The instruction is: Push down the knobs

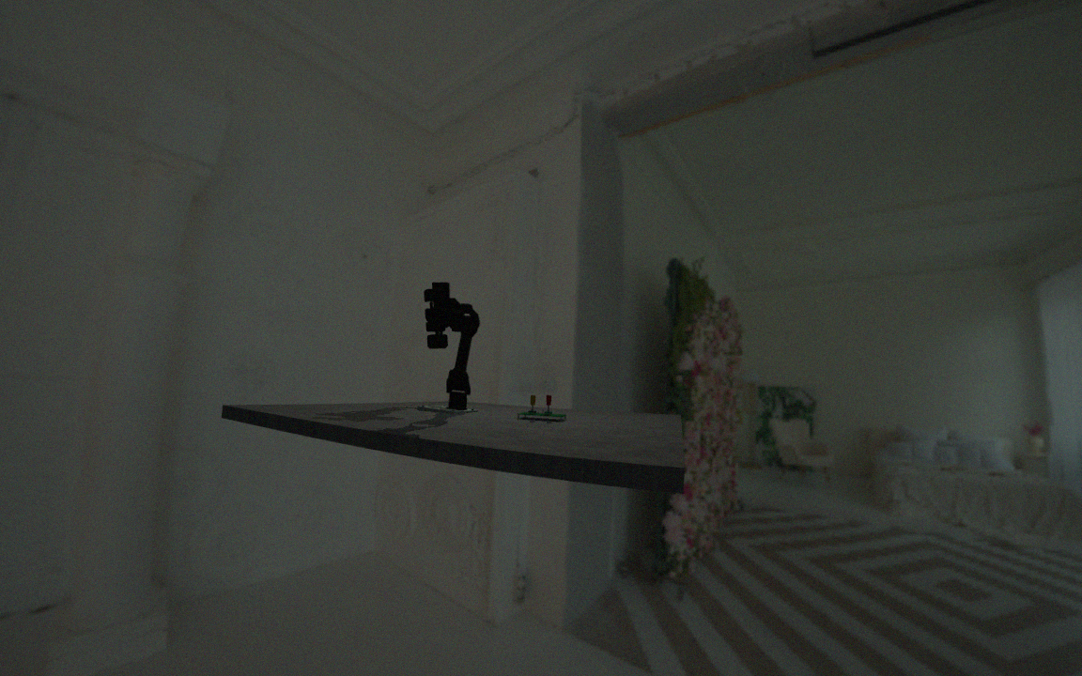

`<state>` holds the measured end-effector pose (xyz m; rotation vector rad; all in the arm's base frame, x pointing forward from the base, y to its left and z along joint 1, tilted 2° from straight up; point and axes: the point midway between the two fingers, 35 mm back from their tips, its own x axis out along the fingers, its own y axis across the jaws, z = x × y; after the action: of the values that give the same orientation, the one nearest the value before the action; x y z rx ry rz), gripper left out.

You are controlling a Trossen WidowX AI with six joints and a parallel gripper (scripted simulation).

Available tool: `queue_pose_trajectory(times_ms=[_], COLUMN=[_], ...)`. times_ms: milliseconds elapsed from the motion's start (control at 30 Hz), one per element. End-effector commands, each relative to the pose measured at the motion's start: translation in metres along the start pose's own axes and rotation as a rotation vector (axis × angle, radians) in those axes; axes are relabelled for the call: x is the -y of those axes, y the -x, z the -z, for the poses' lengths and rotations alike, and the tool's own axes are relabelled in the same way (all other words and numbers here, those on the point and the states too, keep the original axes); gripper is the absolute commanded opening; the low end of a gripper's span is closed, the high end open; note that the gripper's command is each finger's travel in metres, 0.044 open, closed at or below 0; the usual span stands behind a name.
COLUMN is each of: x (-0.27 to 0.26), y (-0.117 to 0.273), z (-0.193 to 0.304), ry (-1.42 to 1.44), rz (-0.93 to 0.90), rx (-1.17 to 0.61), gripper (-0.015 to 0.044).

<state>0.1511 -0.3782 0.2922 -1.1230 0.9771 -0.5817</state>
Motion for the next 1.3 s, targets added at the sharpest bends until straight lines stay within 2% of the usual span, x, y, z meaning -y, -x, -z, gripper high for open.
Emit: queue_pose_trajectory(times_ms=[0,300,600,933,1267], x=[-0.012,-0.052,-0.102,-0.162,-0.213], y=[-0.010,-0.019,0.001,0.057,0.138], z=[-0.029,-0.110,-0.193,-0.270,-0.315], ry=[-0.070,-0.194,-0.254,-0.233,-0.112], rz=[-0.089,-0.348,-0.641,-0.961,-1.177], rx=[0.050,0.150,0.179,0.093,-0.103], gripper=[0.0000,0.0000,0.0000,0.0000,0.0000])
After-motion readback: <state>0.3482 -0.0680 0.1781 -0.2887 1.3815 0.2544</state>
